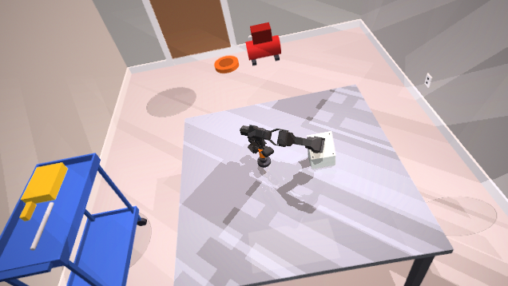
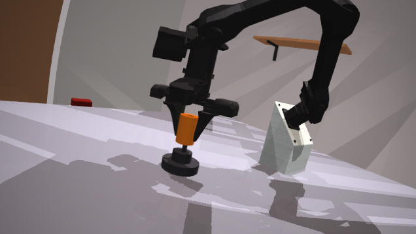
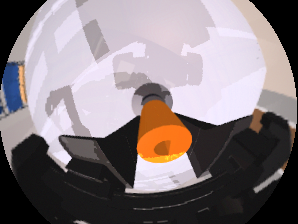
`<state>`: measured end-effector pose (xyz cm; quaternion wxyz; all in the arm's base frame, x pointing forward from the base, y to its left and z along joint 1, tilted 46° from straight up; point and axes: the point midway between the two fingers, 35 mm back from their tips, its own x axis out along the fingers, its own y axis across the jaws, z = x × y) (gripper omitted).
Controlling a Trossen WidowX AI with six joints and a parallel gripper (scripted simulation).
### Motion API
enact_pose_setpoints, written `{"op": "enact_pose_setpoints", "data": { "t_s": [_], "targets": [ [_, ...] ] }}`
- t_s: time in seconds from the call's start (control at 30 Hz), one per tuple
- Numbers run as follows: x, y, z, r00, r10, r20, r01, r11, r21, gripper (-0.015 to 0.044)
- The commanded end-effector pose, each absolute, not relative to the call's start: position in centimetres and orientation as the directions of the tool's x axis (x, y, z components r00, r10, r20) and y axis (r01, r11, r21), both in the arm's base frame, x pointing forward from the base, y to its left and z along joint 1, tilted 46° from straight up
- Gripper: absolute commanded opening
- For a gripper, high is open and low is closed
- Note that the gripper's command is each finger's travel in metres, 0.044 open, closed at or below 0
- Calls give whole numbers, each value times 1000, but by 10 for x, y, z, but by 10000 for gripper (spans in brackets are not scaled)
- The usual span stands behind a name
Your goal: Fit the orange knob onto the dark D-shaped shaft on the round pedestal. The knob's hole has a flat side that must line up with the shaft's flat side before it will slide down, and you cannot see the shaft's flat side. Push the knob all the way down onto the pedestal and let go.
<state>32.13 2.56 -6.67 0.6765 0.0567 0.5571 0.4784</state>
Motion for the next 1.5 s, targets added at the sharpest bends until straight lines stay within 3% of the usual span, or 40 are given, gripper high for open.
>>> {"op": "enact_pose_setpoints", "data": {
  "t_s": [0.0,0.67,0.93,1.47],
  "targets": [
    [321,26,-68,-76,711,-699,-606,524,599,0],
    [323,25,-64,-76,711,-699,-606,524,599,0],
    [322,26,-67,-76,711,-699,-758,415,504,0],
    [322,30,-71,-76,711,-699,-757,415,504,0]
  ]
}}
